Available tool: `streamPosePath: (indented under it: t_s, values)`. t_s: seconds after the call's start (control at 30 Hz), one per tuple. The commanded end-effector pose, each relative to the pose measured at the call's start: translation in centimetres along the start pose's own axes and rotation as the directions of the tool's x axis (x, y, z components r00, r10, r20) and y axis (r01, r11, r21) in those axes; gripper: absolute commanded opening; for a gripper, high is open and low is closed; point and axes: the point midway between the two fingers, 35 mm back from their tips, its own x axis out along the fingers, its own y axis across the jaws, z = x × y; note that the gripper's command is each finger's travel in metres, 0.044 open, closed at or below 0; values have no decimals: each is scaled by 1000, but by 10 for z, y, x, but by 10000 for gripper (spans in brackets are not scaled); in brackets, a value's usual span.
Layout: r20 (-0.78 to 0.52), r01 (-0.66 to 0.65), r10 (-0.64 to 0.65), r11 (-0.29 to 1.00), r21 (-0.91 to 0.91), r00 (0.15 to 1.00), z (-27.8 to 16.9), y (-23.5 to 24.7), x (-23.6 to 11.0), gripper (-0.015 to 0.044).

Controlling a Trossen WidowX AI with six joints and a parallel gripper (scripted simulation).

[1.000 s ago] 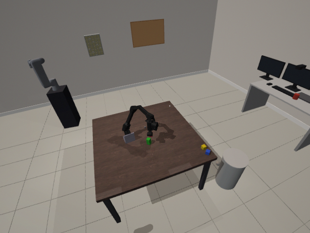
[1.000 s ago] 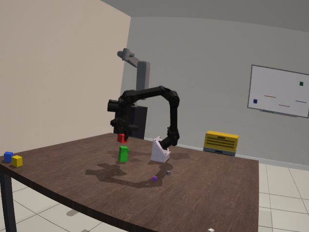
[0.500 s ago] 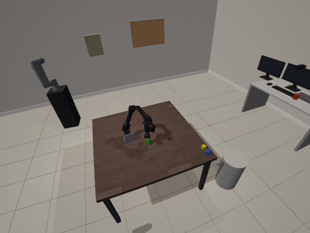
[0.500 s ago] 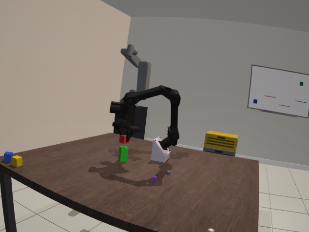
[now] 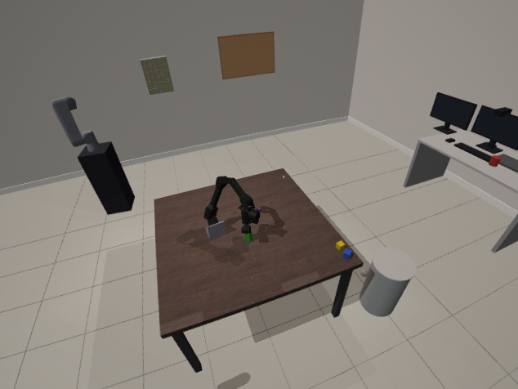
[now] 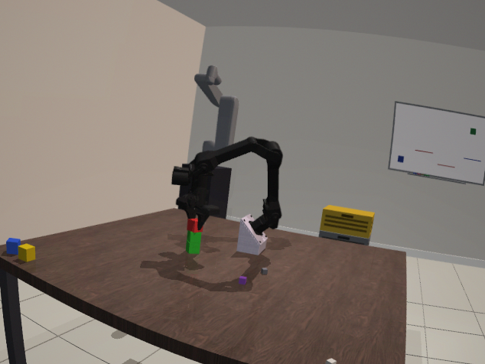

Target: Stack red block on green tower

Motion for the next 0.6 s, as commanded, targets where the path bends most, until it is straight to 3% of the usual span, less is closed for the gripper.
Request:
streamPosePath:
  t_s: [0.0, 0.57]
  values:
    - [3, -2, 2, 1000, 5, 1000, 0, 0, 1, 0]
    - [3, -2, 2, 1000, 5, 1000, 1, 0, -3, 0]
